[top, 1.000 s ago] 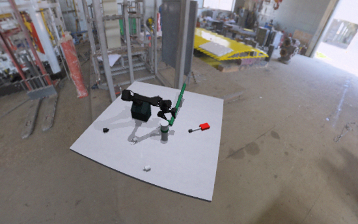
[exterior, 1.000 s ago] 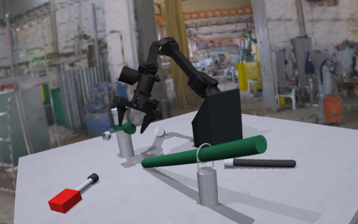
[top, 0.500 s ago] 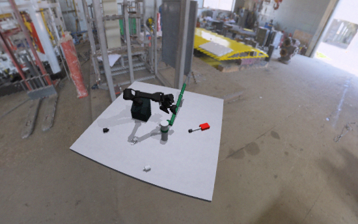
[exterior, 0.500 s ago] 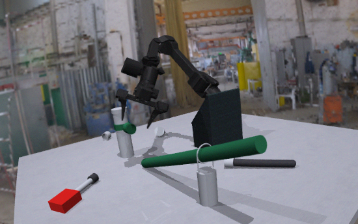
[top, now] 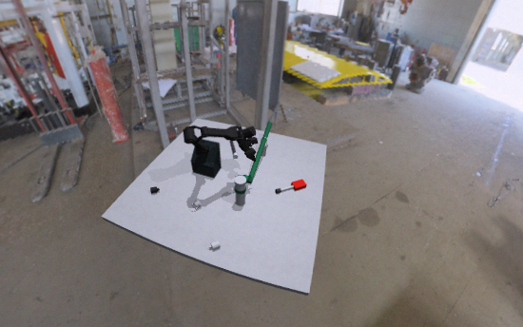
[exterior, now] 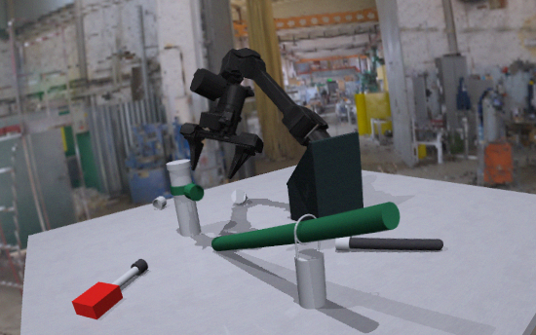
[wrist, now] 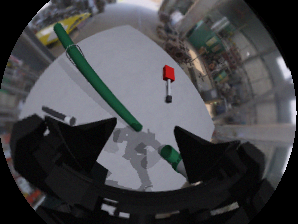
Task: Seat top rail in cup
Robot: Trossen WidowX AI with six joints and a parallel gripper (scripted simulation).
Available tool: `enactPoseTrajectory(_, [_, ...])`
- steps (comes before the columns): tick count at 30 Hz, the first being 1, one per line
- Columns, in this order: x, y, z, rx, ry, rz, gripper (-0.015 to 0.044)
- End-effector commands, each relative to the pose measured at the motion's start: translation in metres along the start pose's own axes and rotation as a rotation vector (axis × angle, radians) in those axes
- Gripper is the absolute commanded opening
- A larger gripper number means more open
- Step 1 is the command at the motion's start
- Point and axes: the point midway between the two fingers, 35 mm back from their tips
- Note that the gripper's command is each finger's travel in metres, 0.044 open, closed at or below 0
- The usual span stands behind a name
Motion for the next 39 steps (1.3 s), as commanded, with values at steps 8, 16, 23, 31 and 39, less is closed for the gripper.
enactPoseTrajectory(8, [0.034, -0.032, 0.024, -0.023, 0.57, -0.003, 0.044])
enactPoseTrajectory(16, [0.034, -0.032, 0.024, -0.023, 0.57, -0.003, 0.044])
enactPoseTrajectory(23, [0.036, -0.028, 0.026, -0.015, 0.649, 0.019, 0.044])
enactPoseTrajectory(31, [0.048, 0.002, 0.042, -0.02, 1.238, 0.203, 0.044])
enactPoseTrajectory(39, [0.051, 0.037, 0.066, -0.182, 1.866, 0.423, 0.044])
Point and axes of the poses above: the point midway between the two fingers, 35 mm back from their tips, its own y axis out along the fingers, its own z axis across the jaws, x = y × z
